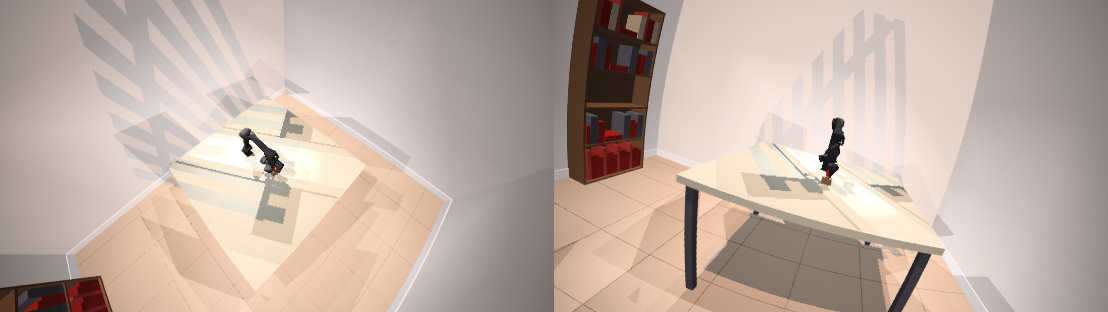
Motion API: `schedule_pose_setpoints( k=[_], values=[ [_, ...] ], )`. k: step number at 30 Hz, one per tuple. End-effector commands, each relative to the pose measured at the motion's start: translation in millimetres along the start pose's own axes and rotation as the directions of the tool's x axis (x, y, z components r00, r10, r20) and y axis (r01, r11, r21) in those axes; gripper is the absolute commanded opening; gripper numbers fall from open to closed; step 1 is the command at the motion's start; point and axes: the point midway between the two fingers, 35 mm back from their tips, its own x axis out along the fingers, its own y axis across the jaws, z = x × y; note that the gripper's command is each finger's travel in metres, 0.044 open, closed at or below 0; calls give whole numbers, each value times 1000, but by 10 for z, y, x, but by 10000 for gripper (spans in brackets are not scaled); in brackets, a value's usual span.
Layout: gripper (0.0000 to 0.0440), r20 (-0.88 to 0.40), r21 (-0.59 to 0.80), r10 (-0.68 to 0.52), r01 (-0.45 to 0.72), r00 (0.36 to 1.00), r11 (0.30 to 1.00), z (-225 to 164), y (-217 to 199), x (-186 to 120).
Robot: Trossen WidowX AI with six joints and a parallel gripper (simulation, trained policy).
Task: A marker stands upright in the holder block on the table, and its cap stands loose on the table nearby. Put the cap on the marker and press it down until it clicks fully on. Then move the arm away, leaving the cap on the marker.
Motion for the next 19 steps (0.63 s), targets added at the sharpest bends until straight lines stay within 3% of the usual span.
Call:
schedule_pose_setpoints(
  k=[1,19],
  values=[
    [440,1,-3,45,-45,999,999,-10,32,-119],
    [440,11,-15,152,-152,988,988,-14,21,-621]
  ],
)
